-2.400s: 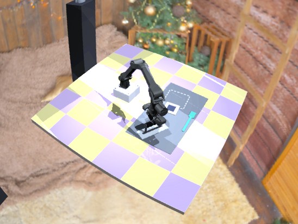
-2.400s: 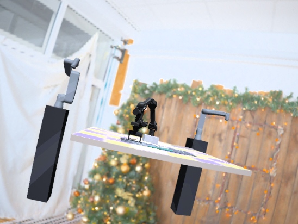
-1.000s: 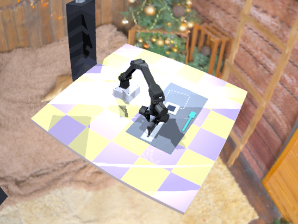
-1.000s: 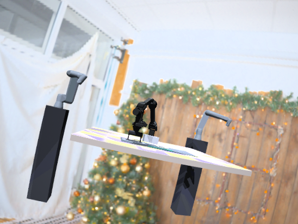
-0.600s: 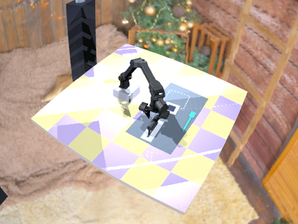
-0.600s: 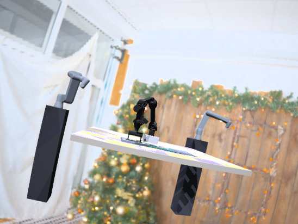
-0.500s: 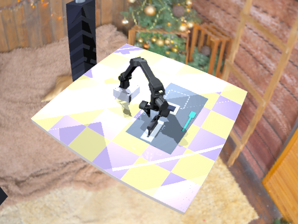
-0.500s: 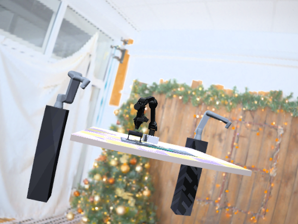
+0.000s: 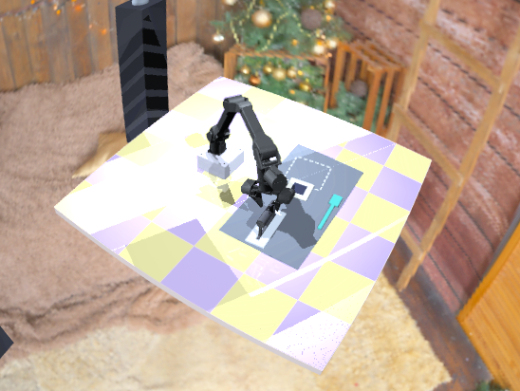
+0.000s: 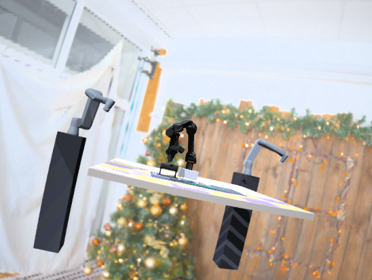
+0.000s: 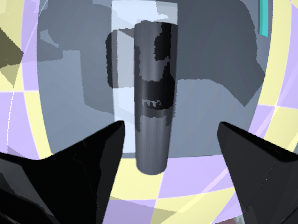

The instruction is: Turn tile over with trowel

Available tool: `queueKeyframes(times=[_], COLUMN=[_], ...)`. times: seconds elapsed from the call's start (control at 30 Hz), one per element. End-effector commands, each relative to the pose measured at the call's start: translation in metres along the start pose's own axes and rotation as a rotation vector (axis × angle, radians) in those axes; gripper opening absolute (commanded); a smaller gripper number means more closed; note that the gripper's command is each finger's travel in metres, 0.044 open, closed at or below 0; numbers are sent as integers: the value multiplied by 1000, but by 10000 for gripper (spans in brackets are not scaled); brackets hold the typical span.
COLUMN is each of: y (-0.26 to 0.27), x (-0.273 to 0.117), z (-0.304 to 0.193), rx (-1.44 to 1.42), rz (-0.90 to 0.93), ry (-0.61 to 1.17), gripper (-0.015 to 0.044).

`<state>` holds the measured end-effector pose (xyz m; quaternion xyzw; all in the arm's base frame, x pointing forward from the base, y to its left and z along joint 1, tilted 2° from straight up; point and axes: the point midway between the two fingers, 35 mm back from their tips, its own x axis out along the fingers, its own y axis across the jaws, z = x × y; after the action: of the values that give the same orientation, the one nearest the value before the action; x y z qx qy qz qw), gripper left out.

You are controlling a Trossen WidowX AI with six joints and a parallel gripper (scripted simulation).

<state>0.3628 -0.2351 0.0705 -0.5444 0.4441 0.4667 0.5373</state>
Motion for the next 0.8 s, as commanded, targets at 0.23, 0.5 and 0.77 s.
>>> queueKeyframes(times=[0.23, 0.5, 0.77], y=[17, 41, 54], x=[21, 24, 22], z=[-1, 14, 25], rx=[45, 27, 8], rz=[-349, -597, -697], ry=[-10, 2, 12], gripper=[300, 300, 300])
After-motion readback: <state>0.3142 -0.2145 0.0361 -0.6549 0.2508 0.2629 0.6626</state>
